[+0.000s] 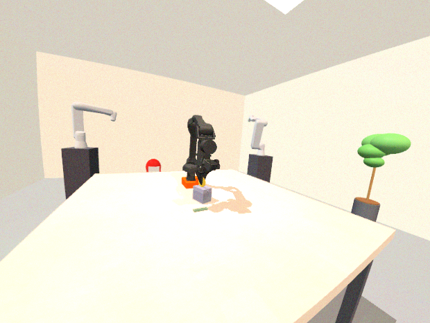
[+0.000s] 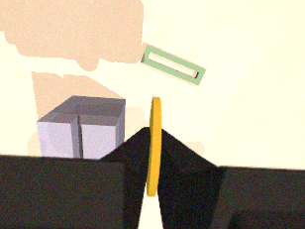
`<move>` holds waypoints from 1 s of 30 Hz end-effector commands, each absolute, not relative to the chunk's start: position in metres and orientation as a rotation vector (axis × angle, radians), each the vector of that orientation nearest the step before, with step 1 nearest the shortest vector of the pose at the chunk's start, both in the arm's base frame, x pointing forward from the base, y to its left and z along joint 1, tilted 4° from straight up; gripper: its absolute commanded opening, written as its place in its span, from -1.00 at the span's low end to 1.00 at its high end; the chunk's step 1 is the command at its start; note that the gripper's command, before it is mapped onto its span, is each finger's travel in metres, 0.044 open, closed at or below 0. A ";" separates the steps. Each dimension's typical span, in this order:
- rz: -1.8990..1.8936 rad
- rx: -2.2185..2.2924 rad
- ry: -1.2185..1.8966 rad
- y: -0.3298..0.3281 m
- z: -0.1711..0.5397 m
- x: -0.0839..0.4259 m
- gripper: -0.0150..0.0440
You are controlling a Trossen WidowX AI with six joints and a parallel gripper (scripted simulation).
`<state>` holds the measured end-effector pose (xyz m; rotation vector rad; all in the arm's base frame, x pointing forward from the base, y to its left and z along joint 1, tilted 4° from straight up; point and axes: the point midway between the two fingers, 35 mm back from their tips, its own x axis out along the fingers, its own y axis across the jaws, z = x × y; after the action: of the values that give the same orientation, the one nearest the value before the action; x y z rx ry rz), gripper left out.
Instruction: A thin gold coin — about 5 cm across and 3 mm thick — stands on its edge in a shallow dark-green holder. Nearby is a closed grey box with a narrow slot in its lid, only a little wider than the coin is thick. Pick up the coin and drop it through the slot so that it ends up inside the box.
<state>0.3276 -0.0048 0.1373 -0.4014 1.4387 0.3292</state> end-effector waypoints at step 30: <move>0.334 -0.396 1.446 0.020 0.122 0.254 -0.48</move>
<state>0.2562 0.0196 0.1236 -0.3954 1.4453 0.3385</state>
